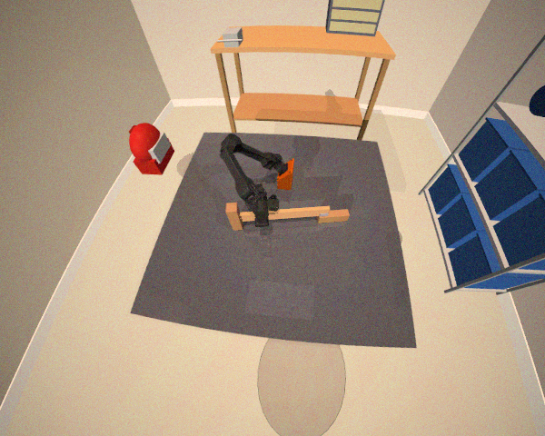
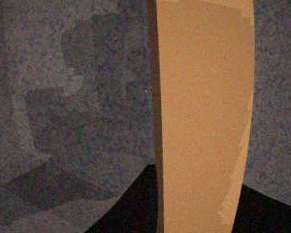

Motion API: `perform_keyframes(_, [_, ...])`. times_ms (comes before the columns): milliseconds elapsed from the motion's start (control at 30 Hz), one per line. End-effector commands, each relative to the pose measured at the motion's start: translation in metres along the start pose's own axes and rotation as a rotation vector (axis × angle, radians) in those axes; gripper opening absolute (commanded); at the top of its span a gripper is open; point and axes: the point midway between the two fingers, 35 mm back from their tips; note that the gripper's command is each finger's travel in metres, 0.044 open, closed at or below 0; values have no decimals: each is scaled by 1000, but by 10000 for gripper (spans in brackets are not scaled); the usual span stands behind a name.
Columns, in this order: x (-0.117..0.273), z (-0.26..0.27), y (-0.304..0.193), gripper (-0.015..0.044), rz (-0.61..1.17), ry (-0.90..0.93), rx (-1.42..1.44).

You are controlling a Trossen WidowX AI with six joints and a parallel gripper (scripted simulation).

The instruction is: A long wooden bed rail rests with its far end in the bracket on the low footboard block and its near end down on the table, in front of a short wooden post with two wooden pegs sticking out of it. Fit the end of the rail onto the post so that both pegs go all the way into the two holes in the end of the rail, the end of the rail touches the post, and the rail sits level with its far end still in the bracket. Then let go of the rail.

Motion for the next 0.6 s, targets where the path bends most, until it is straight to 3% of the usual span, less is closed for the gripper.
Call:
perform_keyframes(0, [2,-2,-2,0,-1,-7,2])
perform_keyframes(500, [2,-3,-6,0,-1,-7,2])
perform_keyframes(567, [0,-1,-5,53,0,0,0])
Point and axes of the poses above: the point midway between the two fingers, 35 mm back from their tips, its own x axis back along the fingers, its own z axis across the jaws, y = z × x, and after that the axes turned 15 degrees about -x, right-handed
